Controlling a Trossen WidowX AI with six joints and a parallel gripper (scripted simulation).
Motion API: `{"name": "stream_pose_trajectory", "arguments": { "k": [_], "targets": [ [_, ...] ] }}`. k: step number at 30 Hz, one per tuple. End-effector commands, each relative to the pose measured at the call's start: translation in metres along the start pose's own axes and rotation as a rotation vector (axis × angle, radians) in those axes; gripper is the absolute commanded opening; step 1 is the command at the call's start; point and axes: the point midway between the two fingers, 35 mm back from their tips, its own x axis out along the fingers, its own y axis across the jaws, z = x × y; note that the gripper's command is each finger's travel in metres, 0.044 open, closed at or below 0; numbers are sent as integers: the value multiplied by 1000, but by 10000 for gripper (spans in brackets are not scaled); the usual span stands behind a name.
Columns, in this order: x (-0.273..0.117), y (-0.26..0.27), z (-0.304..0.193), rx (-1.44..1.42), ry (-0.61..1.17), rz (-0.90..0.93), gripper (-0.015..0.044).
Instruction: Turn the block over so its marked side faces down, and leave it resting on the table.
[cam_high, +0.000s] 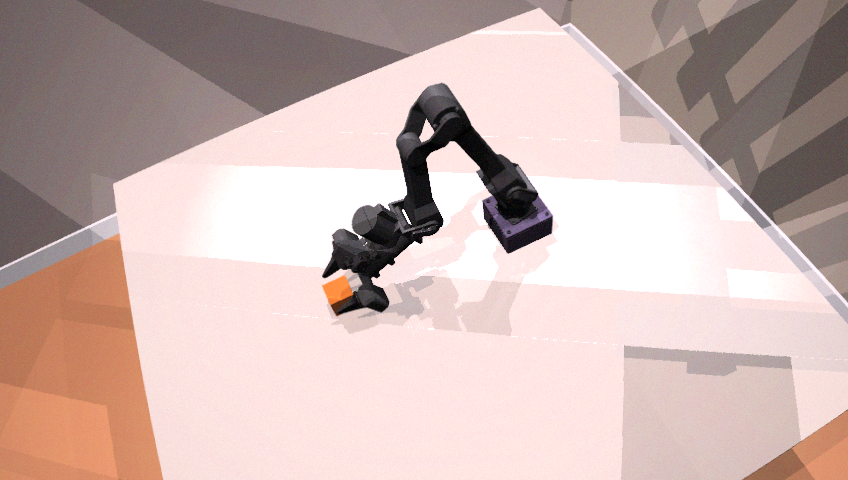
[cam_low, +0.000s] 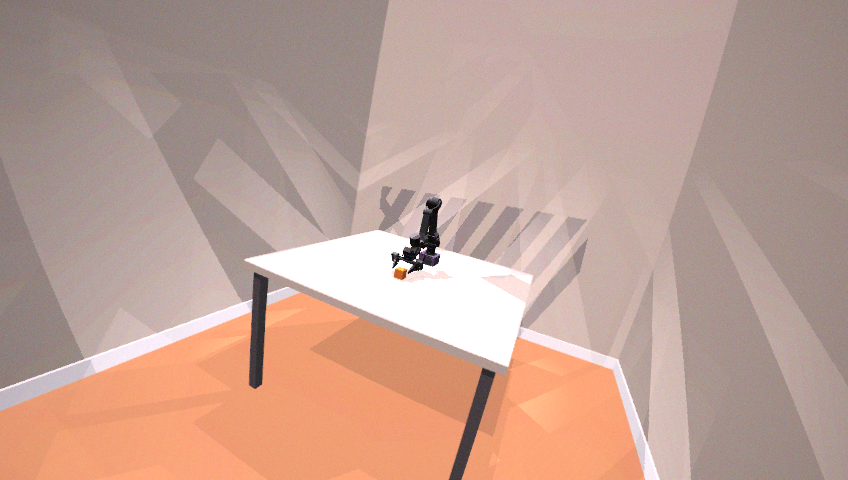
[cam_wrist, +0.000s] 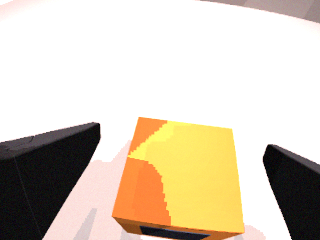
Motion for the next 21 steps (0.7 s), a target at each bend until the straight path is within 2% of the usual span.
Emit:
{"name": "stream_pose_trajectory", "arguments": {
  "k": [1,14,21],
  "targets": [
    [0,0,0,3,0,2,440],
    [0,0,0,4,4,2,440],
    [5,0,17,9,212,-5,440]
  ]
}}
